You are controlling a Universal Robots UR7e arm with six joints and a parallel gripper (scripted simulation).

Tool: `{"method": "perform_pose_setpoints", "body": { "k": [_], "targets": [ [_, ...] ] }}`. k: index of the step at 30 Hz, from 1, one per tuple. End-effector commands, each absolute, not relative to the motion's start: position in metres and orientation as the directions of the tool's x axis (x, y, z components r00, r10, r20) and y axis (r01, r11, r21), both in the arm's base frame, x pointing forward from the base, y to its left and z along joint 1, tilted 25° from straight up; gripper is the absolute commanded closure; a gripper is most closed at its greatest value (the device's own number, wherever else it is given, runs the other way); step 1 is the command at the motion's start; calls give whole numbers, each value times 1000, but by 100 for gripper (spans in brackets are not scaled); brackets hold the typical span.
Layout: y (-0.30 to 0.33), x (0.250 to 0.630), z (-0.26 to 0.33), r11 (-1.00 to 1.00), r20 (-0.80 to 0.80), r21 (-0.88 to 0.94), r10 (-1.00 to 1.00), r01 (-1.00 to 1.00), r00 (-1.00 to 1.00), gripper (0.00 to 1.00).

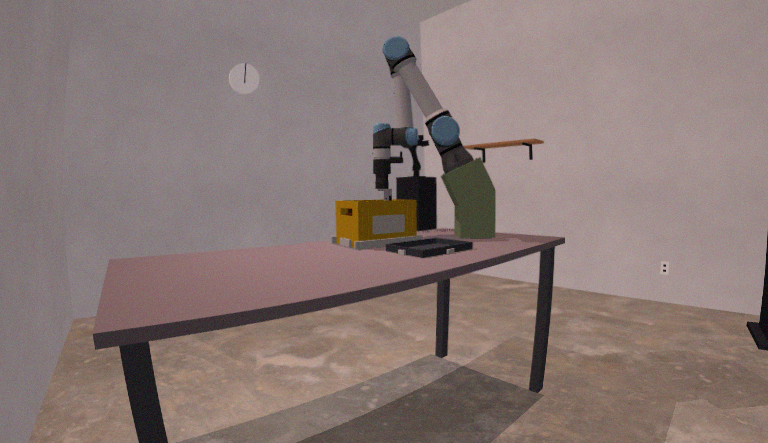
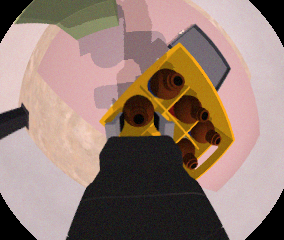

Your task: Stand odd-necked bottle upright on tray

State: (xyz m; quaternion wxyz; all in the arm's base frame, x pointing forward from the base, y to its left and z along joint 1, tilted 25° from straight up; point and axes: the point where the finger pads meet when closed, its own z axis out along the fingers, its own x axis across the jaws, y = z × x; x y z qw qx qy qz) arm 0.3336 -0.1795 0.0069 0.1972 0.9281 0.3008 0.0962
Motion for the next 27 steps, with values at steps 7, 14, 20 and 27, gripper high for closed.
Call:
{"method": "perform_pose_setpoints", "body": {
  "k": [7,14,20,27],
  "targets": [
    [-171,324,35,-742,60,423,596,520,801,0],
    [-168,321,47,-742,60,424,596,520,801,0],
    [-164,317,59,-742,60,424,596,520,801,0],
    [-161,315,66,-742,60,424,596,520,801,0]
  ]
}}
